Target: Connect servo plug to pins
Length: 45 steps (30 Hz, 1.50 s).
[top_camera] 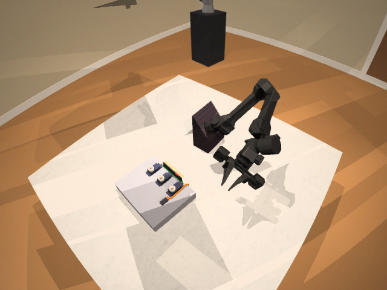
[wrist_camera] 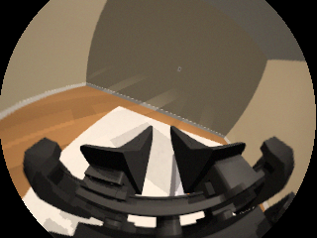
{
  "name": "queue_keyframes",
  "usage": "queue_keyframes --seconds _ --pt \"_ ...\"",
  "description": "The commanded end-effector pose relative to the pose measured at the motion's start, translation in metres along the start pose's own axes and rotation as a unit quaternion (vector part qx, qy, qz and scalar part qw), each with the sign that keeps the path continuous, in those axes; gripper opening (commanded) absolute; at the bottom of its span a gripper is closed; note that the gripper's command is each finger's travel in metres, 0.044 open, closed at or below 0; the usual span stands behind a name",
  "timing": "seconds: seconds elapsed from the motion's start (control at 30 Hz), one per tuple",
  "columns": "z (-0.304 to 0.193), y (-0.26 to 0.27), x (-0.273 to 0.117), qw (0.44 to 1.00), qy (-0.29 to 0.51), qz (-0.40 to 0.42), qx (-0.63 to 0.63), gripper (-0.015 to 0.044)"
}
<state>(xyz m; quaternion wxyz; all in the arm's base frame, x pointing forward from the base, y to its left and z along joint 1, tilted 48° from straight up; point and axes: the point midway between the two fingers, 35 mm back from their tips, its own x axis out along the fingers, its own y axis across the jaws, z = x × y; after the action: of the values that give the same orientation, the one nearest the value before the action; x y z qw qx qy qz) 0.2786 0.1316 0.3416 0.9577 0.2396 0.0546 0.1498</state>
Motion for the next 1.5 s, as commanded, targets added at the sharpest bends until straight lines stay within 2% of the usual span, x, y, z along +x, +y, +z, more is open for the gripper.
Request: queue_keyframes --seconds 0.0,0.7,1.1,1.47 --pt "0.007 -0.019 0.003 0.999 -0.017 -0.018 -0.038 0.0115" --pt "0.05 -0.126 -0.003 0.957 -0.075 -0.139 -0.242 0.0115" --pt "0.0 -0.141 0.052 0.966 0.104 -0.097 -0.218 0.0115" --pt "-0.061 -0.154 0.09 0.946 0.276 -0.048 -0.163 0.0115"
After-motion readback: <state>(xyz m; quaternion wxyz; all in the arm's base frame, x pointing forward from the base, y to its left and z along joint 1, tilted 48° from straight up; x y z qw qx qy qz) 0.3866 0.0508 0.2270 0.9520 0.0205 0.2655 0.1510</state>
